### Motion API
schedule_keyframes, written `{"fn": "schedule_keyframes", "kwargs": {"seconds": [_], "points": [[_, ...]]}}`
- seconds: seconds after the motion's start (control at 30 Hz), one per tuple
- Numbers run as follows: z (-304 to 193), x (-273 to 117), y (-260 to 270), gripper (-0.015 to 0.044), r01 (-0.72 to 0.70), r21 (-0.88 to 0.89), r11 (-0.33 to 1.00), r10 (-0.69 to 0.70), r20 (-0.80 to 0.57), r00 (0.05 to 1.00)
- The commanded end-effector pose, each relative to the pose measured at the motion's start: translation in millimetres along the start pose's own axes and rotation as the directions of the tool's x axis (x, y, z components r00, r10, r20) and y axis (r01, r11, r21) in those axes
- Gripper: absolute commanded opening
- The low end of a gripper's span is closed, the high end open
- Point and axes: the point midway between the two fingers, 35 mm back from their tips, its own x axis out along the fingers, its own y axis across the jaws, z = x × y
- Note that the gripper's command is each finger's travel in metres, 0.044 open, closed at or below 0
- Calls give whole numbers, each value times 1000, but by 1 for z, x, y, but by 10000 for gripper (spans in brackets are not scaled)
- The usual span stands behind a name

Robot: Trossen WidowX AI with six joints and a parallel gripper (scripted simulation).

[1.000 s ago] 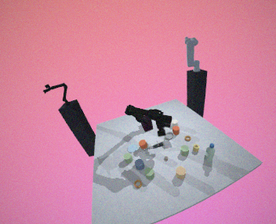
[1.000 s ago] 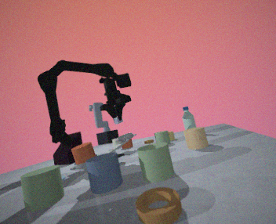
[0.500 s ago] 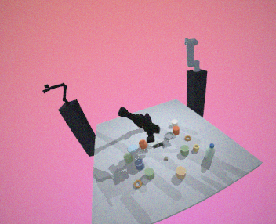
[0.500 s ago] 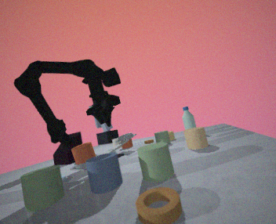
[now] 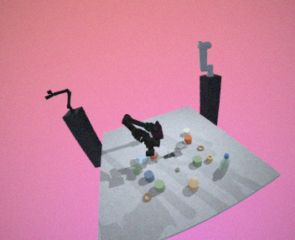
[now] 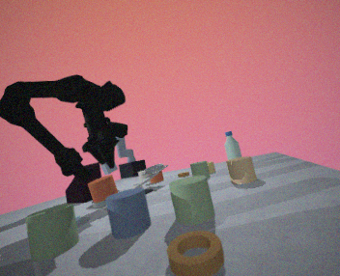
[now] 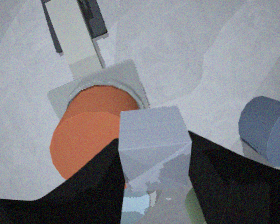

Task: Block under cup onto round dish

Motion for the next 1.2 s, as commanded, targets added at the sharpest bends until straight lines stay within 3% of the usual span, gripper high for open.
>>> {"fn": "schedule_keyframes", "kwargs": {"seconds": [0.0,0.3,0.77,1.17], "points": [[-20,3,2,0,10,9,1000,-10,-6,1000],[-54,10,4,0,19,86,996,-19,-5,1000],[-131,22,50,0,-19,15,1000,21,-125,992],[-138,51,53,0,-23,12,1000,24,-131,991]]}}
